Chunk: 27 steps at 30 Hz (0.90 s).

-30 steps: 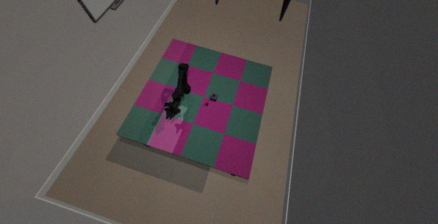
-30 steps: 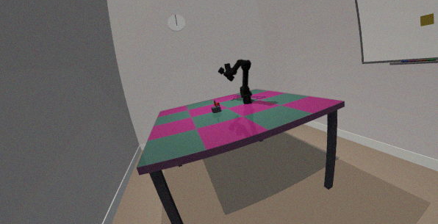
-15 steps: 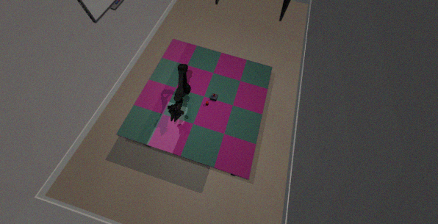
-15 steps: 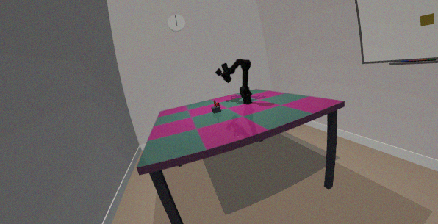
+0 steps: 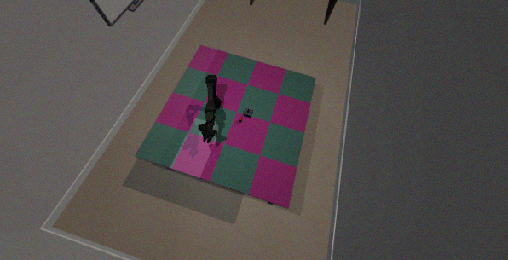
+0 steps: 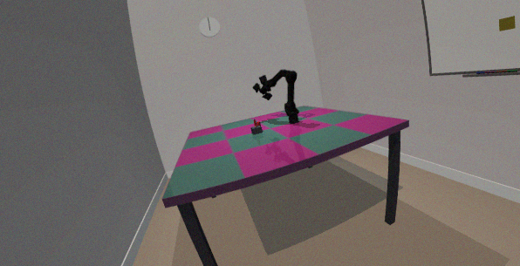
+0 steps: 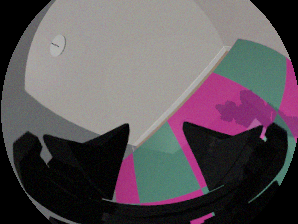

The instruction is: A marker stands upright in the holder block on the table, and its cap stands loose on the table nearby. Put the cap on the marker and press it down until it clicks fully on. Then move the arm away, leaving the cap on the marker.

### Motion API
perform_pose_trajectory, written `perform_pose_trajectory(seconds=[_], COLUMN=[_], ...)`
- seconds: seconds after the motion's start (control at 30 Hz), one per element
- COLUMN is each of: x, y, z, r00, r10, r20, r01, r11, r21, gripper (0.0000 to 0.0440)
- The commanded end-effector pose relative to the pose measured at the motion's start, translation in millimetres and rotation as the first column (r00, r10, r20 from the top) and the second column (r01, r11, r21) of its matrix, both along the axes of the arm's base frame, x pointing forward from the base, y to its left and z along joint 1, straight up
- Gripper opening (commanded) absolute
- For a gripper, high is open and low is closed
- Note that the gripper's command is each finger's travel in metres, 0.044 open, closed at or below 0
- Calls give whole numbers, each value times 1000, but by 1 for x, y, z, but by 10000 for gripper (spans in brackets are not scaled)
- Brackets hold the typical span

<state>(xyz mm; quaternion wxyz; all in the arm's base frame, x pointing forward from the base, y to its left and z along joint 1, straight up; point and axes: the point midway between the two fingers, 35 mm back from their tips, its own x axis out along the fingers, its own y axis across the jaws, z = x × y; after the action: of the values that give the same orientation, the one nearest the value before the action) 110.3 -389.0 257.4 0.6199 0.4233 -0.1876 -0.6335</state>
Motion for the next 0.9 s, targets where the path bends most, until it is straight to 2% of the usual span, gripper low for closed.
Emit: perform_pose_trajectory(seconds=[0.0,0.87], x=[7,62], y=[0,19], z=[-2,-30], r00=[1000,995], r10=[8,68], r20=[12,70], r01=[-8,-84], r11=[1000,963], r21=[24,255], gripper=[312,315])
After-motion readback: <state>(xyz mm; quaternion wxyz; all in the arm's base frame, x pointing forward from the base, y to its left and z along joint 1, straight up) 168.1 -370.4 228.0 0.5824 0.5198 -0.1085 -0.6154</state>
